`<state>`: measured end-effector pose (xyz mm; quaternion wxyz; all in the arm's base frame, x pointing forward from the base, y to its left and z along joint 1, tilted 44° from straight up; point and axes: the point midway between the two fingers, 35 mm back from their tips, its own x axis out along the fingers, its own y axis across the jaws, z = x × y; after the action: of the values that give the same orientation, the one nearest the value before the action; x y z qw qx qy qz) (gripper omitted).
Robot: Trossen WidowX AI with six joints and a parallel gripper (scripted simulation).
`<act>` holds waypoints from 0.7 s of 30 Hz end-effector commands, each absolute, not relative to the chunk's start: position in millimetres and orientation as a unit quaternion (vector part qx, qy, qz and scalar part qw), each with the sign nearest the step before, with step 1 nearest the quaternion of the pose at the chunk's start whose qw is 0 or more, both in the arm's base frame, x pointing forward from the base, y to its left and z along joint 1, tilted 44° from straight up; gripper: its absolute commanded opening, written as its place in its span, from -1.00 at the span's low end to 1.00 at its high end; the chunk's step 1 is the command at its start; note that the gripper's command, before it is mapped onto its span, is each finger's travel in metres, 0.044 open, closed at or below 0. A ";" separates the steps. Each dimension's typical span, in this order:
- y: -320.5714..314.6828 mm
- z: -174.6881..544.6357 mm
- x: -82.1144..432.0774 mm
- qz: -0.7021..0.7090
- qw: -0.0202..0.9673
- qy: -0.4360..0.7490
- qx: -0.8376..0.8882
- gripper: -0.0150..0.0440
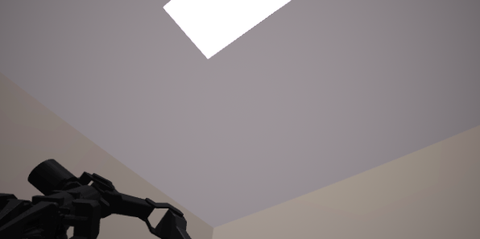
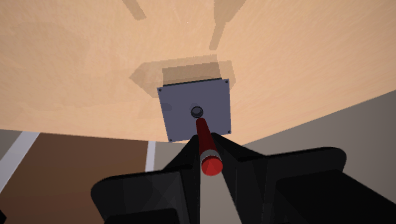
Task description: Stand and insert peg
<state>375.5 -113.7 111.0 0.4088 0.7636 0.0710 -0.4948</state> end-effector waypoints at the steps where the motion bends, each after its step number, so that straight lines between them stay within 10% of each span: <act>1: -116.2 104.6 379.2 -0.495 0.409 0.074 0.763 -0.49; 21: -122.6 89.3 390.9 -0.488 0.411 0.075 0.766 -0.49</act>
<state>390.7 -121.6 93.3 0.4120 0.7674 0.0720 -0.4861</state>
